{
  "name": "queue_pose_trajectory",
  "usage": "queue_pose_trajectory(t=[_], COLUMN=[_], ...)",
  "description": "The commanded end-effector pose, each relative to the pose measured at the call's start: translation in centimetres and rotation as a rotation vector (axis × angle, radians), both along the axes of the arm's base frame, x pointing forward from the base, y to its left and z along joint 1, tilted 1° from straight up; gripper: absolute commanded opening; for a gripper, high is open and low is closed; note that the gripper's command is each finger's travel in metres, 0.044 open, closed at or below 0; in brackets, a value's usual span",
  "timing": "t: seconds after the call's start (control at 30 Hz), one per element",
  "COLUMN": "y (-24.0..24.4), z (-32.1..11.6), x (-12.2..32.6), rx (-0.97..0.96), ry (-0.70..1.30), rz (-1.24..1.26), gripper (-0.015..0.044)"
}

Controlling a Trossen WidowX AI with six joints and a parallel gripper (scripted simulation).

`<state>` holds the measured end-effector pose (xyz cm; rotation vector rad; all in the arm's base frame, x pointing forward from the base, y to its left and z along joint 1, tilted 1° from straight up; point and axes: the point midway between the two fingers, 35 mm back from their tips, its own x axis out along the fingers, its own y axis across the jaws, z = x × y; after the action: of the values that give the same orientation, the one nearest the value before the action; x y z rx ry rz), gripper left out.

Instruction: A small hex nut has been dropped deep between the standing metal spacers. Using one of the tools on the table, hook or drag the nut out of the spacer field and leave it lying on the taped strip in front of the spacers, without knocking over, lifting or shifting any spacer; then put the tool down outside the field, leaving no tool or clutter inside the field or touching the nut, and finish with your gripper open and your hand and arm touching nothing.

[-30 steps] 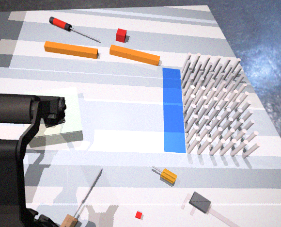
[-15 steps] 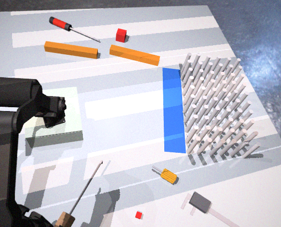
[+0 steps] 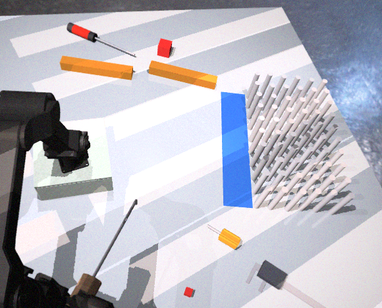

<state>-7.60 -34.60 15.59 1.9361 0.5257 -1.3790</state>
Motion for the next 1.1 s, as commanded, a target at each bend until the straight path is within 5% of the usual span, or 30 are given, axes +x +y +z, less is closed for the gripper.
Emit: queue_pose_trajectory(t=[0.0, 0.8, 1.07], y=[0.0, 1.5, 2.8], z=[0.1, -0.1, -0.3], x=[1.6, 12.0, 14.9], rx=[-0.017, -0.159, -0.143], ry=[0.015, 0.136, 0.118], rz=[0.099, 0.909, 0.959], gripper=[0.0000, 0.0000, 0.0000])
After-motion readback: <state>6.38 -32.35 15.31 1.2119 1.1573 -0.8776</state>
